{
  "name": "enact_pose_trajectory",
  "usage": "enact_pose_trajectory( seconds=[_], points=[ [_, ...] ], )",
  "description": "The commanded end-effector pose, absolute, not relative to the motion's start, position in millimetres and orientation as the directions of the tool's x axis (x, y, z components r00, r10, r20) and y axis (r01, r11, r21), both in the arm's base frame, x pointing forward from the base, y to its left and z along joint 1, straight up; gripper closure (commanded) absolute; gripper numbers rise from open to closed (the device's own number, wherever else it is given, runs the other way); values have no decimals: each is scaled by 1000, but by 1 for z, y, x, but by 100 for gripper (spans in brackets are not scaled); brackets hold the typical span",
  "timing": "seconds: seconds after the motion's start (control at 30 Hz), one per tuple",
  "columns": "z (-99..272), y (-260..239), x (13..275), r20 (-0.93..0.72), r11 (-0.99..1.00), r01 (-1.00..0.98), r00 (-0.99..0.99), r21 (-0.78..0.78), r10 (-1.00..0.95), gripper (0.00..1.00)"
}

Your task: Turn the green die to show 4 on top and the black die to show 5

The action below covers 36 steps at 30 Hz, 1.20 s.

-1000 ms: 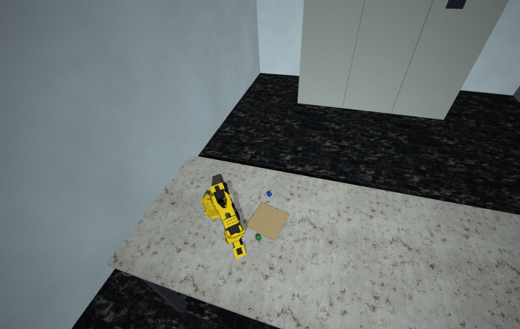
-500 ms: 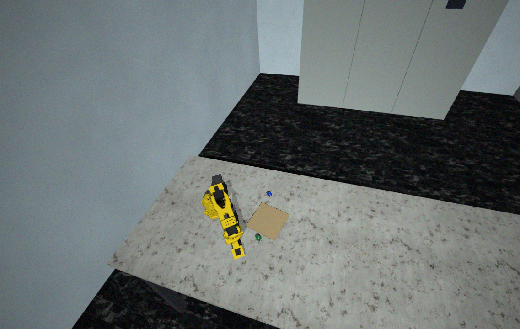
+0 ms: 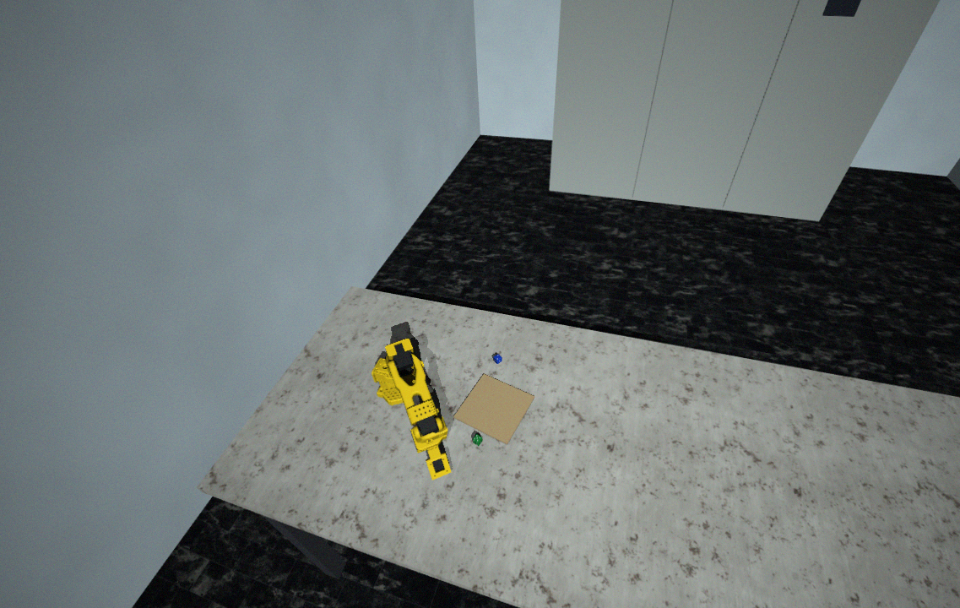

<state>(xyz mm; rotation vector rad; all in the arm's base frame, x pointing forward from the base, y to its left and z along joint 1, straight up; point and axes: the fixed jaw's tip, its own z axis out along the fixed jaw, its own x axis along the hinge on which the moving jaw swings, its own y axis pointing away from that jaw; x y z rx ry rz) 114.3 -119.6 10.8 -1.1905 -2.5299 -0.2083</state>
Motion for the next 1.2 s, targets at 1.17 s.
enact_pose_trajectory(
  seconds=[1.17],
  points=[
    [56, -120, 116, 33, 640, 769, -639, -1, 768, 100]
  ],
)
